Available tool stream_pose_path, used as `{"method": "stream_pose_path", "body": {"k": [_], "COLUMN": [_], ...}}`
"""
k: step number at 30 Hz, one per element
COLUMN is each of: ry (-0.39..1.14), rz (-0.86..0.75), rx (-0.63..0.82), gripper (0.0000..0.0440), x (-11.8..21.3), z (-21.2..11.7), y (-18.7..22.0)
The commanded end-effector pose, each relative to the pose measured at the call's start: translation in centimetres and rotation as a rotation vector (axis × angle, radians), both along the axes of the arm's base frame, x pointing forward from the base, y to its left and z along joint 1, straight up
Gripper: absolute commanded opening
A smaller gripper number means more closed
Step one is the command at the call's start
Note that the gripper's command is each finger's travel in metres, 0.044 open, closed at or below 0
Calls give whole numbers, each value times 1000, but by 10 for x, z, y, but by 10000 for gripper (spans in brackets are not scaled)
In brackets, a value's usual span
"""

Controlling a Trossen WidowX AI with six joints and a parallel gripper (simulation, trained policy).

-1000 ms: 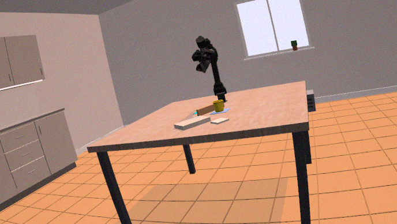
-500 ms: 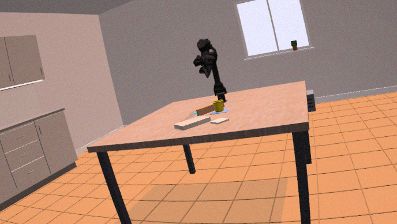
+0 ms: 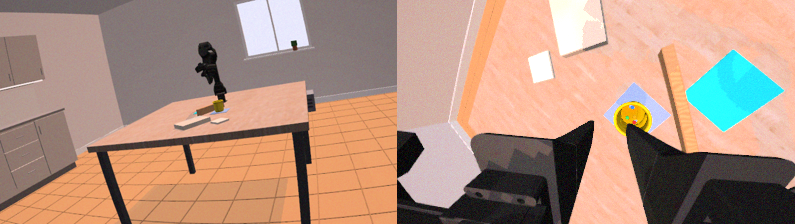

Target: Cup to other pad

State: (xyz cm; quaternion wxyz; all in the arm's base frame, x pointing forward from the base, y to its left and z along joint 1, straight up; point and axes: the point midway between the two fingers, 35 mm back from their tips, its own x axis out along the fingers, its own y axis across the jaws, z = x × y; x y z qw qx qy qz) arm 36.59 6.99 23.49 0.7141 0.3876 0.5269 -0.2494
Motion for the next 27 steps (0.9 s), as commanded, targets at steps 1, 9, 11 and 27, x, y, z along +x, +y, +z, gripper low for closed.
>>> {"method": "stream_pose_path", "body": {"k": [1,9,11,27], "ry": [55,187,216,364], "rz": [-9,-23,-29,-79], "rx": [-16,-57,-68,-130], "gripper": [148,151,153,175], "x": [-1,-10,-13,-25], "z": [-12,-39,-46,-100], "y": [-1,-3,-3,-6]}}
